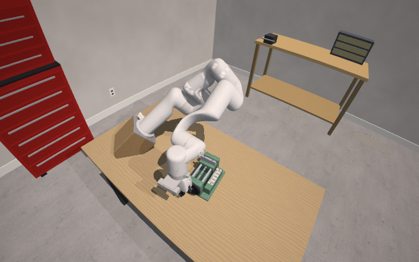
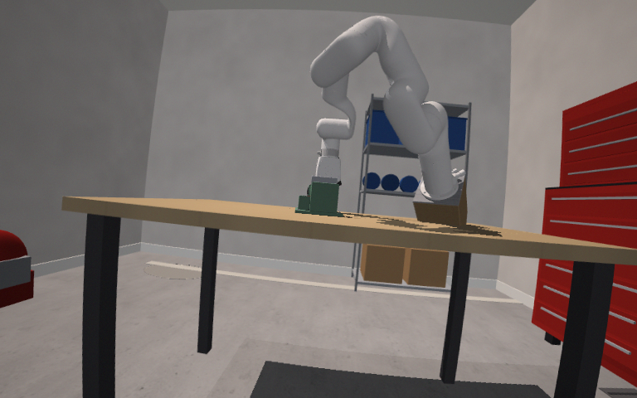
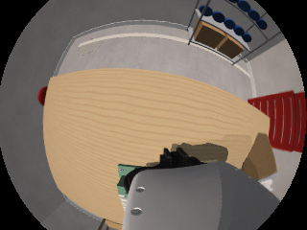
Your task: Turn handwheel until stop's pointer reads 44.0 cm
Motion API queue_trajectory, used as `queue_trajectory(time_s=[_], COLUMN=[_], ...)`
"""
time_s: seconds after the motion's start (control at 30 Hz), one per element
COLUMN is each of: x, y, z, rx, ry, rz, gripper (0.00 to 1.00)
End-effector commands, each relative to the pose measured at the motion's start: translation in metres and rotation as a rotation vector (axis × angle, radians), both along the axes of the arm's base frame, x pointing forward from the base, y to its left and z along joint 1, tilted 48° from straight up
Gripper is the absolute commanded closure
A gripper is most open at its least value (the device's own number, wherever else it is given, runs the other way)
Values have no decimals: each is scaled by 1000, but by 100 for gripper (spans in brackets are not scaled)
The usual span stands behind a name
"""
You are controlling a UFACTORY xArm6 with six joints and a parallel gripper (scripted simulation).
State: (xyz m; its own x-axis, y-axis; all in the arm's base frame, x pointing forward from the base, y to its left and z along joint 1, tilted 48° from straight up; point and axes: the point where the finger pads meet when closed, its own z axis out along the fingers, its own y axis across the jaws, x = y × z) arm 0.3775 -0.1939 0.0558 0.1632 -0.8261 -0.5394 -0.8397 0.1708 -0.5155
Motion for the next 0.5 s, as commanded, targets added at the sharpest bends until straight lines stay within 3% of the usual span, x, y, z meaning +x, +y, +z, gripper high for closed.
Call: queue_trajectory(time_s=[0.0, 0.47], x=[-1, -4], y=[-2, -4], z=[1, 4], rx=[-2, -2], ry=[-1, -1], rz=[-1, -1], gripper=[94, 94])
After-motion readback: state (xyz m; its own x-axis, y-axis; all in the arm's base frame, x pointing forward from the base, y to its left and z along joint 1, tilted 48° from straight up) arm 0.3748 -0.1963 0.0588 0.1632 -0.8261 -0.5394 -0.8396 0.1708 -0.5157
